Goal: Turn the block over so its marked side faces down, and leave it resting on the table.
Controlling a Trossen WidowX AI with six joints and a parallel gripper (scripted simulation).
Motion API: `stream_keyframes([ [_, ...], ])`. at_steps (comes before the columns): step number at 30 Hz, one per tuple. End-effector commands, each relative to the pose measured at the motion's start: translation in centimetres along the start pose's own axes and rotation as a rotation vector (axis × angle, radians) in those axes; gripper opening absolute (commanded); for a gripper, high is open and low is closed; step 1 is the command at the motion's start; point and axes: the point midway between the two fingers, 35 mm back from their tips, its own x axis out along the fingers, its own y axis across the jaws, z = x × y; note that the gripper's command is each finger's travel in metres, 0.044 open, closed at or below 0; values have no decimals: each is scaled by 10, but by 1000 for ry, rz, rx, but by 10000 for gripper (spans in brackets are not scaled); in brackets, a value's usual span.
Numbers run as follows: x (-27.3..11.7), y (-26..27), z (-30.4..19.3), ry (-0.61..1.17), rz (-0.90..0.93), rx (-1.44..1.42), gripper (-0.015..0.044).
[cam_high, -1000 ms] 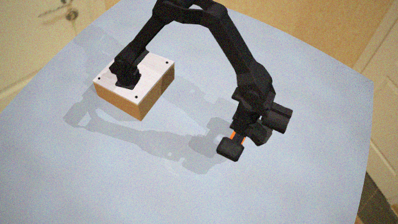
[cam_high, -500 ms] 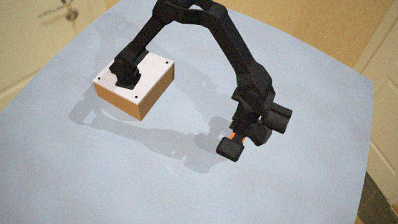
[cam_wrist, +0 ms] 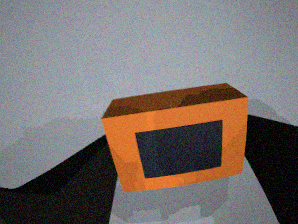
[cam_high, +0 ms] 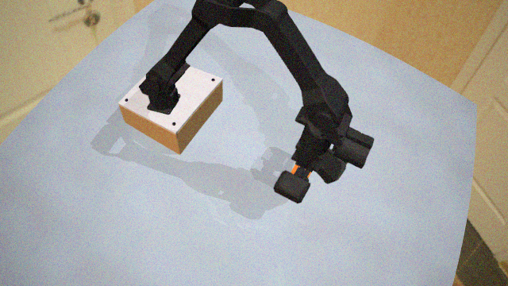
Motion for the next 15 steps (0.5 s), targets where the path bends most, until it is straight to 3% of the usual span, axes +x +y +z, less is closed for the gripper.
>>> stream_keyframes([
  [1, -17, 1, 6, -25, 4, -6, 0],
  [15, -7, 1, 9, -176, 1, -8, 0],
])
